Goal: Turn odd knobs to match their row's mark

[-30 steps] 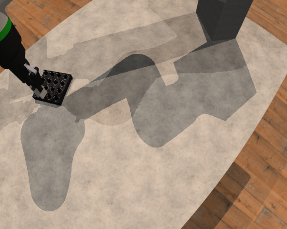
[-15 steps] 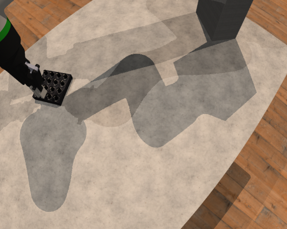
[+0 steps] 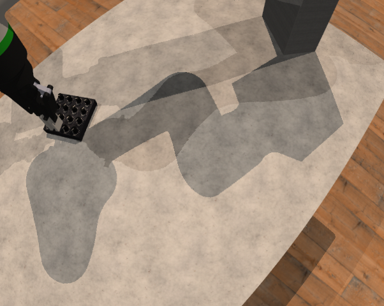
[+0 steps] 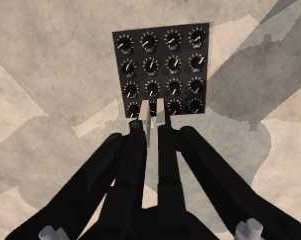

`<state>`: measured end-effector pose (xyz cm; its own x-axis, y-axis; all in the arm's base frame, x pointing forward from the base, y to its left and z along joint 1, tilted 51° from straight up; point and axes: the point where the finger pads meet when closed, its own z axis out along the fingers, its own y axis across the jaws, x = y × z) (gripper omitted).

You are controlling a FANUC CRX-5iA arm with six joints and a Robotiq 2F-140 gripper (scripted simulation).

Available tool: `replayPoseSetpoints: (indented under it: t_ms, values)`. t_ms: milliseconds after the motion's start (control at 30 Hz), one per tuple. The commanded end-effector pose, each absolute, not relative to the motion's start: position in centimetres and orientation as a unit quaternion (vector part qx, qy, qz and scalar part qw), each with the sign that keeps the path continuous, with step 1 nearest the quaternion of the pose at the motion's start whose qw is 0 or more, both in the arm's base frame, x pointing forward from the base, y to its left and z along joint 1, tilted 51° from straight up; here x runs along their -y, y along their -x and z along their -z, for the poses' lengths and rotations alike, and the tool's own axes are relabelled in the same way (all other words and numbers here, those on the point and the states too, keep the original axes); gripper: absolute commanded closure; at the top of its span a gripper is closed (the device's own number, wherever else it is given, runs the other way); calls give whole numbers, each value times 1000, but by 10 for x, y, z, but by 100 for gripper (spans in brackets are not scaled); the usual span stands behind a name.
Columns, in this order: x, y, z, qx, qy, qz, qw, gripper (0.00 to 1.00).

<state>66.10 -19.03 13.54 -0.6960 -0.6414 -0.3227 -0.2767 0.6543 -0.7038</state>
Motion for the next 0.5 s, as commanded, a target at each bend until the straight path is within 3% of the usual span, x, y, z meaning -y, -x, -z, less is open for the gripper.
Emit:
replayPoseSetpoints:
  t_ms: [0, 400, 433, 467]
  values:
    - [190, -661, -135, -864, 266, 320, 285, 95]
    - [190, -661, -135, -864, 266, 320, 285, 95]
    - [190, -661, -135, -864, 266, 320, 285, 88]
    - [190, -661, -135, -864, 266, 320, 285, 88]
